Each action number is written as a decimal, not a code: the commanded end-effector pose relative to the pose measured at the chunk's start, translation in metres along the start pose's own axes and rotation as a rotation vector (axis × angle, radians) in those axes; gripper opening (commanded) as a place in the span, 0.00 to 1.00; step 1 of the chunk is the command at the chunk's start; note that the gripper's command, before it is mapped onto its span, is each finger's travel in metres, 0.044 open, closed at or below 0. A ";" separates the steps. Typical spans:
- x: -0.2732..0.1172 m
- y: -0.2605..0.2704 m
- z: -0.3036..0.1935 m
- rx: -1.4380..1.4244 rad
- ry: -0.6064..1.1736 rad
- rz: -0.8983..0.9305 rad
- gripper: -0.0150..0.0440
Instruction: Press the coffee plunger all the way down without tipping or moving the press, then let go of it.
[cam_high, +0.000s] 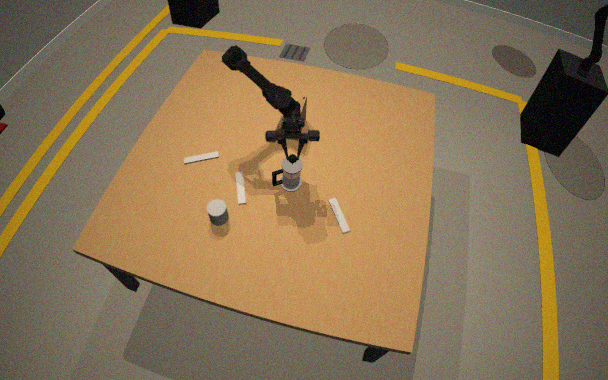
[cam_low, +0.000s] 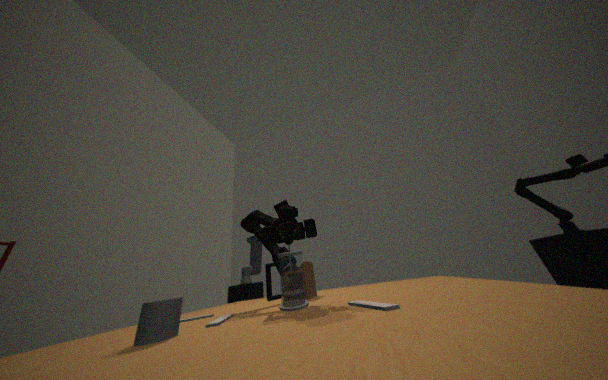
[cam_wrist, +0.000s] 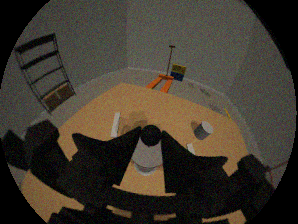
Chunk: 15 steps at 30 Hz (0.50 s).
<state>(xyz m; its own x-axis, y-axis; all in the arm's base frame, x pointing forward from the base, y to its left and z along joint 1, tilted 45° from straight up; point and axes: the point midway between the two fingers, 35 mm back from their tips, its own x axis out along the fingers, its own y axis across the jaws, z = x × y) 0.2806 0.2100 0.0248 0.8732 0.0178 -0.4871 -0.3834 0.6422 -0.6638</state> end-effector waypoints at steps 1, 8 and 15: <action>0.004 0.000 -0.010 -0.025 0.034 -0.010 0.47; 0.005 0.000 -0.009 -0.025 0.034 -0.010 0.47; 0.006 0.001 -0.008 -0.025 0.034 -0.010 0.47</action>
<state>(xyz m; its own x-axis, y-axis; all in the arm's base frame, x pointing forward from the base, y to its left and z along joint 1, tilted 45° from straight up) 0.2819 0.2090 0.0212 0.8711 0.0060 -0.4910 -0.3820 0.6367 -0.6699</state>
